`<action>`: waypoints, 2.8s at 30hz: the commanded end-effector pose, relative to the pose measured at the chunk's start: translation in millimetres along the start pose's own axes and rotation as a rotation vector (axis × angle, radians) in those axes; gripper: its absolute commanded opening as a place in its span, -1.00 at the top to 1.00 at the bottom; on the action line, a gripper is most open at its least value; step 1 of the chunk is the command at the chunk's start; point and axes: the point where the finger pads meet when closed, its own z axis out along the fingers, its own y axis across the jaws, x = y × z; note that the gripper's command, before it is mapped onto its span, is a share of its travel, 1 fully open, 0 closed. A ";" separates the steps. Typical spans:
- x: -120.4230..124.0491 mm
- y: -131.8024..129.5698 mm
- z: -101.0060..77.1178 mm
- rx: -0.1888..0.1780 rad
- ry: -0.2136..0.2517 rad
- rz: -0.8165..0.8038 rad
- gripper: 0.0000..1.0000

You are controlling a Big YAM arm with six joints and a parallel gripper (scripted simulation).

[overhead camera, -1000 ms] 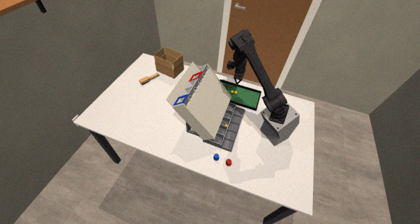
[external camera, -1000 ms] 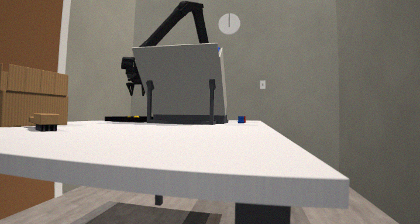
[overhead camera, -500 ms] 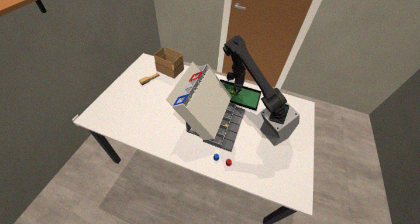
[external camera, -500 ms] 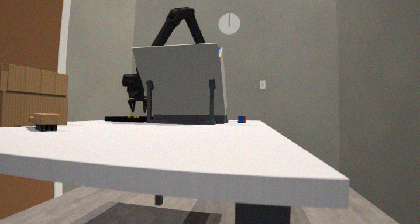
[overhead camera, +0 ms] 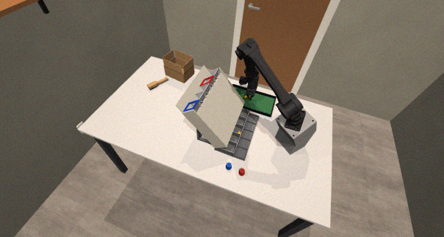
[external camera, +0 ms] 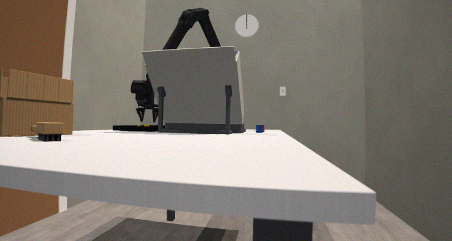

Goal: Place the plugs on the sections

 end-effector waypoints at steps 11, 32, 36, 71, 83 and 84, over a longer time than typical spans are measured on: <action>-7.0 -1.4 4.7 0.006 -0.008 -0.002 -0.60; -7.1 -1.2 4.8 0.010 -0.014 0.002 -0.60; -7.1 -1.2 4.8 0.011 -0.014 0.003 -0.60; -6.2 3.9 10.1 0.020 -0.025 0.005 -0.60; -6.2 6.6 13.8 -0.009 0.005 0.016 -0.60; -6.2 6.8 14.1 -0.012 0.008 0.016 -0.60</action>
